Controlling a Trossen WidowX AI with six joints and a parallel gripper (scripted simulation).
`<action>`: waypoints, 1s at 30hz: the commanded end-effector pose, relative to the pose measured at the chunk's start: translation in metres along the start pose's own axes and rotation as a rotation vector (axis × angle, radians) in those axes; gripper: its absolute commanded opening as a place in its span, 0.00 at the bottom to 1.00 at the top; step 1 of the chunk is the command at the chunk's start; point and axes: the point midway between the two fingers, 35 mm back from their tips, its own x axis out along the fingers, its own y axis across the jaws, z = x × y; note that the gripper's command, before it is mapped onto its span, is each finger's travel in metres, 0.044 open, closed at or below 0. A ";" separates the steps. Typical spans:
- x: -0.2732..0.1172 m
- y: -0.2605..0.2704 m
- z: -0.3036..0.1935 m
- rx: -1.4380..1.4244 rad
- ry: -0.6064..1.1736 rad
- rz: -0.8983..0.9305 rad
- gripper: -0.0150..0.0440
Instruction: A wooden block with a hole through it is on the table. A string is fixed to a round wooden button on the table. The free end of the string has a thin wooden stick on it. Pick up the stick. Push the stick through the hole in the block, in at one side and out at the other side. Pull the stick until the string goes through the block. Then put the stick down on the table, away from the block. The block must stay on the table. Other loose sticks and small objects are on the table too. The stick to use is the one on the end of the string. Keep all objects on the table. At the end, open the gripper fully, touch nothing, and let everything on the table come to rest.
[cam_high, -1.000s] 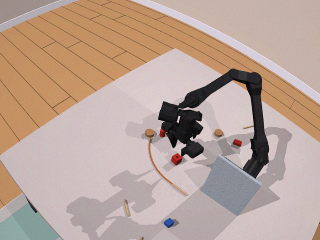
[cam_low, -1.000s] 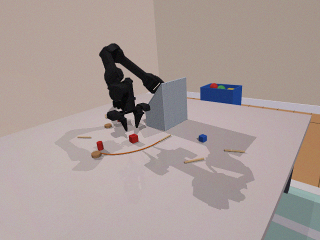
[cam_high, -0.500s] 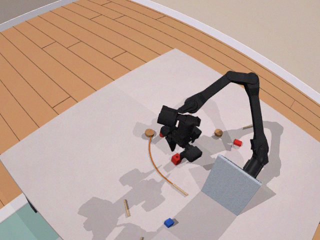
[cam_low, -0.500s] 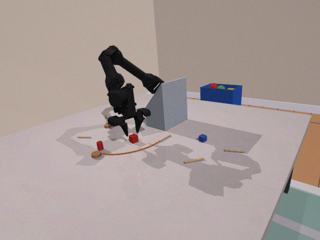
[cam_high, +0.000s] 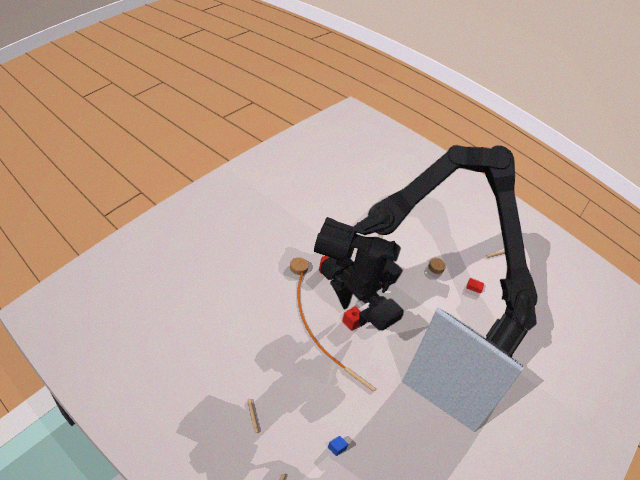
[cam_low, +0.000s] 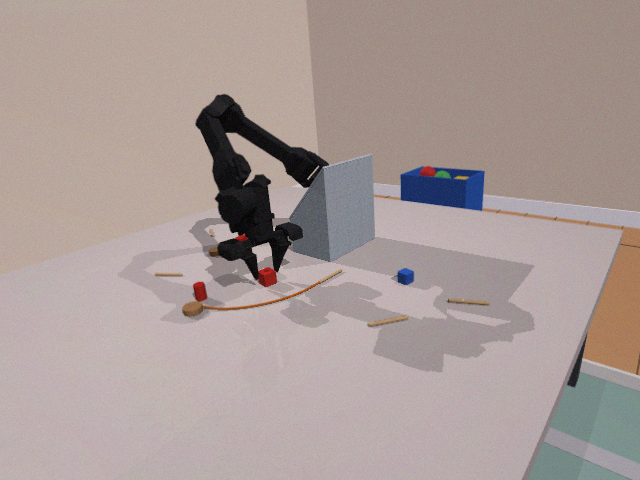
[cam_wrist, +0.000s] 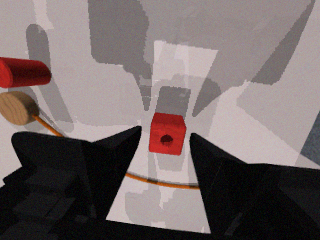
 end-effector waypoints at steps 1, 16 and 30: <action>0.000 0.000 0.000 0.000 0.000 0.000 0.62; 0.000 0.000 0.000 0.000 0.000 0.000 0.25; -0.008 0.000 0.000 0.000 0.000 0.000 0.25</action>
